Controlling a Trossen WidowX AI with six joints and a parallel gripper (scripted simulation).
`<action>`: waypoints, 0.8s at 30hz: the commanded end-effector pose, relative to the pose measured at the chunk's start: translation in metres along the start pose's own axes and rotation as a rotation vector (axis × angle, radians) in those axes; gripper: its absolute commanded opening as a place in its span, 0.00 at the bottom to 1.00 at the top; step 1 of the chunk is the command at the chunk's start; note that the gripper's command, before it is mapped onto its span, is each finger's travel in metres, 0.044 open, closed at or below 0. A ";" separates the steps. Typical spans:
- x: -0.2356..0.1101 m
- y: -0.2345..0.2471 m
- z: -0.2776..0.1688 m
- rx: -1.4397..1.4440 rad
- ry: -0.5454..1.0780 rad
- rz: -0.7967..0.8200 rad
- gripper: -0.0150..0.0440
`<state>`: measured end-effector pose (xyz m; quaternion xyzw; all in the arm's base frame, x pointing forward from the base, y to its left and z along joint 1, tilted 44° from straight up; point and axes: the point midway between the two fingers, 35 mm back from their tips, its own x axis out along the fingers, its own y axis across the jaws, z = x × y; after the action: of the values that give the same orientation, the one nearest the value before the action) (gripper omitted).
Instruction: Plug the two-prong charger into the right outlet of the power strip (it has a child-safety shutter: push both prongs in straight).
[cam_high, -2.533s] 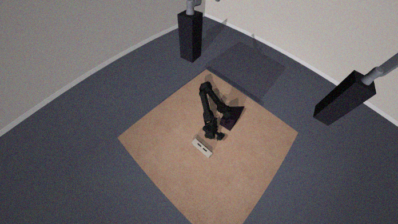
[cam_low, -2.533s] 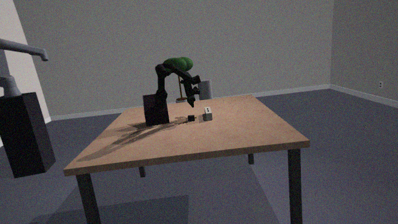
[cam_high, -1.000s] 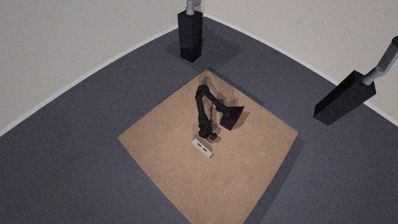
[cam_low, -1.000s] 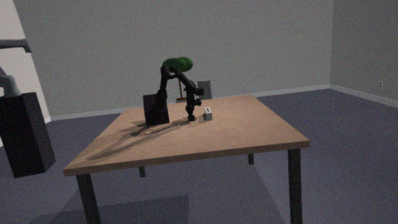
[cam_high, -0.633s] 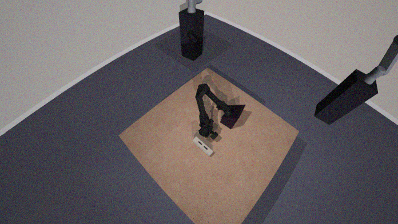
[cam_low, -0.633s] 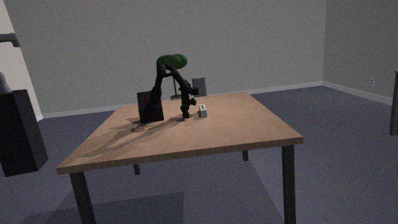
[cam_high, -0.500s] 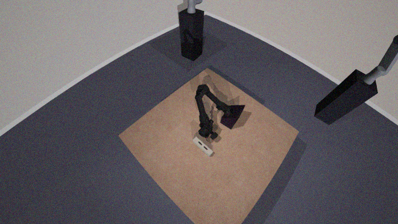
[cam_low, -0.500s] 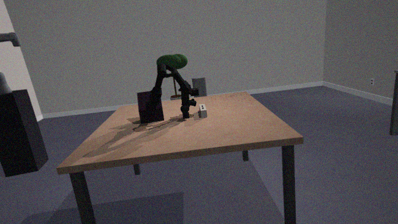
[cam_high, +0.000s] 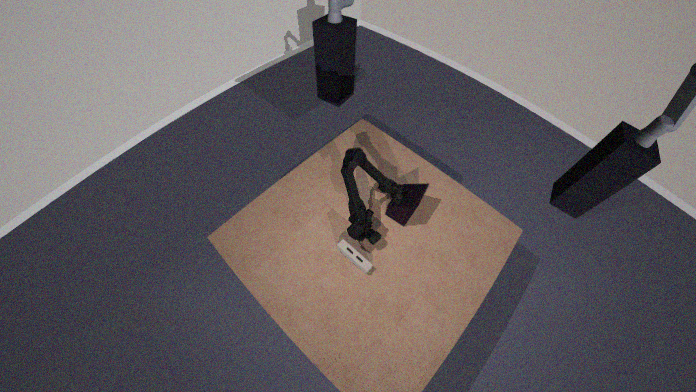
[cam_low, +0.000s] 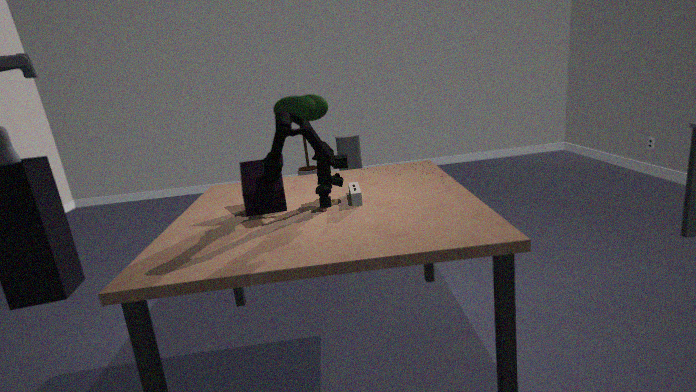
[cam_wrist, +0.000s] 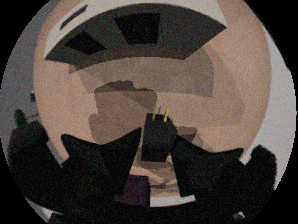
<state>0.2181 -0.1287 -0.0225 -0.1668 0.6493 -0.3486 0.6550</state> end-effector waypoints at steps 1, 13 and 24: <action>0.000 0.000 0.000 0.001 0.000 0.000 0.49; -0.015 0.001 -0.001 -0.002 0.002 0.002 0.25; -0.053 0.003 -0.012 -0.009 0.005 -0.003 0.25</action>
<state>0.2113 -0.0940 0.0080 -0.1739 0.6541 -0.3460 0.6497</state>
